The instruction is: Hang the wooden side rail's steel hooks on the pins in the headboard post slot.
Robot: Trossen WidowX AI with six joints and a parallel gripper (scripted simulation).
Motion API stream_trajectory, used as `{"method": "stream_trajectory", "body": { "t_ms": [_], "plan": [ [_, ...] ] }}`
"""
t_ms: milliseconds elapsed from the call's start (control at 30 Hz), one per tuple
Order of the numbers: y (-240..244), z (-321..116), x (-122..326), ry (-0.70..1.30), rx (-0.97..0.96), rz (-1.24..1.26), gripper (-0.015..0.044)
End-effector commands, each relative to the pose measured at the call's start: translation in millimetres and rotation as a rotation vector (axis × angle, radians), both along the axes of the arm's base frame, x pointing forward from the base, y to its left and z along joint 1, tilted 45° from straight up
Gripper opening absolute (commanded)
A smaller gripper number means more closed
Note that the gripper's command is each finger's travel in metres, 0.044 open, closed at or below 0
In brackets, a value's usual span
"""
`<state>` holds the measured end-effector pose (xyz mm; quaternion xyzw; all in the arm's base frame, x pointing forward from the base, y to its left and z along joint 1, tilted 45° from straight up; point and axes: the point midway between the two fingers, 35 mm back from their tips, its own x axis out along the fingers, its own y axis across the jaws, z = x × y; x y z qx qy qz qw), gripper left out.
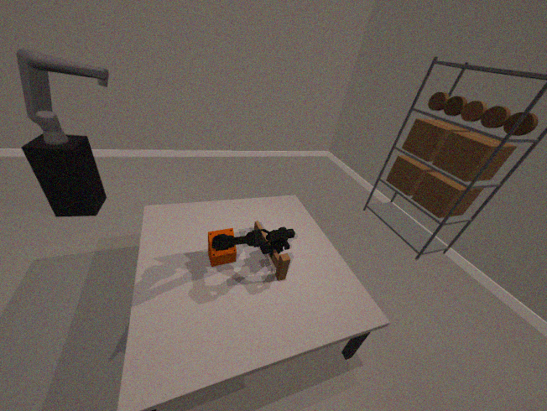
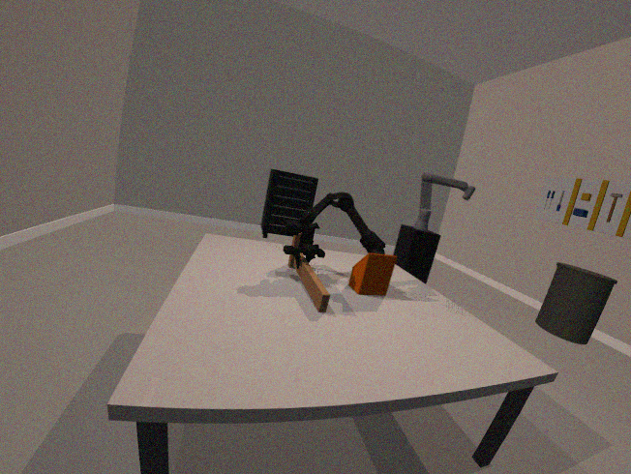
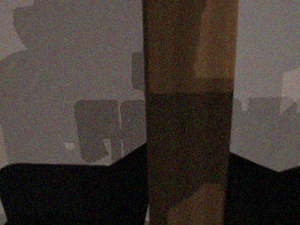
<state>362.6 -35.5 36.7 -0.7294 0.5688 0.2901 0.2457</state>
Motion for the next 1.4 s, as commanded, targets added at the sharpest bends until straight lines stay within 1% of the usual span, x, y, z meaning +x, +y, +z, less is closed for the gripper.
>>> {"method": "stream_trajectory", "body": {
  "t_ms": [0, 1367],
  "plan": [
    [1.3, 3.2, 1.7, -0.007, 0.003, 0.006, 0.0000],
    [-2.3, 6.1, 2.1, -0.007, 0.002, 0.006, 0.0000]
  ]
}}
